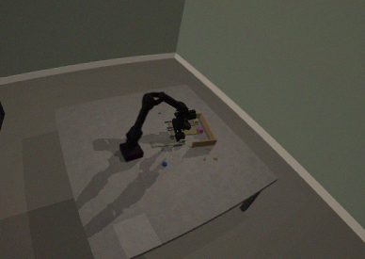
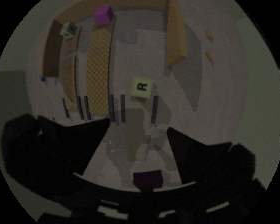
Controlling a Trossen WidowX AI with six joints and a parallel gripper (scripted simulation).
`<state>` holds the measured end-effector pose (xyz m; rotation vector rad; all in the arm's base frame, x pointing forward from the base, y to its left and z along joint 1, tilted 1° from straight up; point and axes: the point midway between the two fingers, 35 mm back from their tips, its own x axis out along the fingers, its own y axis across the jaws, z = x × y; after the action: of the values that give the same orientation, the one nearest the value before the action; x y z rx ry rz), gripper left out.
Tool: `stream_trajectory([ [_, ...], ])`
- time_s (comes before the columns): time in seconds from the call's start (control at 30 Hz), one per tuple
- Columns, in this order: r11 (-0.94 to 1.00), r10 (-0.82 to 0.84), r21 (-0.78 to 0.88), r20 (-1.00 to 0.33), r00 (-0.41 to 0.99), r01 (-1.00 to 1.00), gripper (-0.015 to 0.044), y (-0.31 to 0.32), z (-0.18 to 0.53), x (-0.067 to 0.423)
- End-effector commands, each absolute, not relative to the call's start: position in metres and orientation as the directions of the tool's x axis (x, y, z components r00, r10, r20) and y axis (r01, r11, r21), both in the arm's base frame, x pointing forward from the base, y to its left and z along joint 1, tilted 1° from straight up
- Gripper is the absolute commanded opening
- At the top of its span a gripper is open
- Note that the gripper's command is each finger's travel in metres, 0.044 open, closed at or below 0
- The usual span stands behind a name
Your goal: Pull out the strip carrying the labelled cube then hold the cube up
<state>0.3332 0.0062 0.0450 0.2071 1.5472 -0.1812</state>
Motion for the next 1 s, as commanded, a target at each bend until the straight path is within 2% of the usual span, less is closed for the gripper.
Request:
stream_trajectory([
  [0.0, 0.970, 0.015, 0.019, -1.000, 0.022, 0.241, 0.0440, 0.004, 0.048, 0.348],
  [0.43, 0.970, 0.014, 0.020, -1.000, 0.025, 0.241, 0.0440, -0.003, 0.057, 0.387],
  [0.67, 0.970, 0.014, 0.020, -1.000, 0.025, 0.241, 0.0256, -0.002, 0.048, 0.388],
  [0.97, 0.970, 0.014, 0.020, -1.000, 0.025, 0.241, 0.0250, -0.002, 0.034, 0.389],
])
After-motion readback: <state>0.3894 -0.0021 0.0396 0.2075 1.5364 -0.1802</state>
